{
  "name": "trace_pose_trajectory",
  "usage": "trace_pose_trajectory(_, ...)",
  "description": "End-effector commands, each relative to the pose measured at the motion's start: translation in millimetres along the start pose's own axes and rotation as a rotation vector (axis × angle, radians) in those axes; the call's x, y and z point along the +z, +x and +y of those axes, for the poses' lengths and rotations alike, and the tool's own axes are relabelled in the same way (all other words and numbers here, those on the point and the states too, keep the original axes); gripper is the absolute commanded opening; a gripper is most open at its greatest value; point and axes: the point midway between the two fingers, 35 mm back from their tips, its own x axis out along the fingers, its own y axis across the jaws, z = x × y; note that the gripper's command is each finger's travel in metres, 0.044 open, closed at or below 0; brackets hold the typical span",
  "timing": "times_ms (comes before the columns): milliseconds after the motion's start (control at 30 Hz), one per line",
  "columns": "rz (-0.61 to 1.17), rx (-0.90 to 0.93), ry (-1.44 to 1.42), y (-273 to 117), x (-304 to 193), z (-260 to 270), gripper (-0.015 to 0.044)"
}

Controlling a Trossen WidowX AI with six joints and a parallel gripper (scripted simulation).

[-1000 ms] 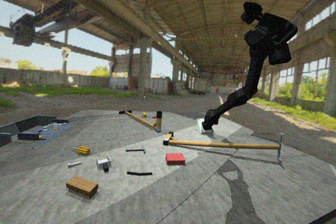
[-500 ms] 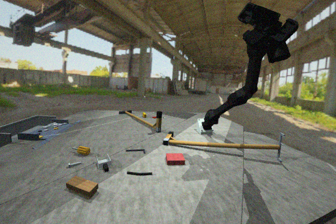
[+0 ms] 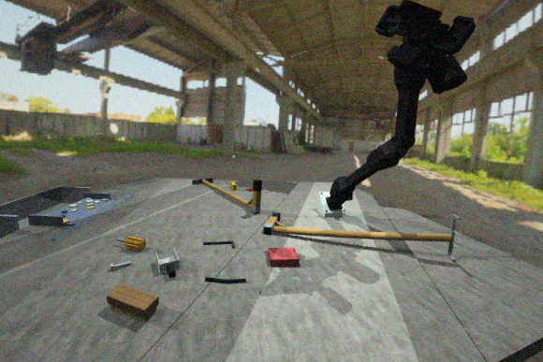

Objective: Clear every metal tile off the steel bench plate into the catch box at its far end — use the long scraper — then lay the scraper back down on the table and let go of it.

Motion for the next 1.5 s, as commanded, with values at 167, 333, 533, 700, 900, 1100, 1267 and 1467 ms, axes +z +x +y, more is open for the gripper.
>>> trace_pose_trajectory(167,0.023,0.005,0.107,0.0,-5.5,17.1,0.0)
trace_pose_trajectory(333,0.033,0.009,0.161,0.2,-7.5,26.4,0.0)
trace_pose_trajectory(533,0.044,0.015,0.227,0.6,-9.5,37.8,0.0)
trace_pose_trajectory(700,0.052,0.02,0.281,1.1,-10.6,47.5,0.0)
trace_pose_trajectory(900,0.062,0.027,0.346,1.7,-11.3,59.2,0.0)
trace_pose_trajectory(1100,0.07,0.035,0.412,2.5,-11.4,71.2,0.0)
trace_pose_trajectory(1267,0.077,0.042,0.466,3.3,-11.0,81.2,0.0)
trace_pose_trajectory(1467,0.085,0.051,0.531,4.4,-9.9,93.2,0.0)
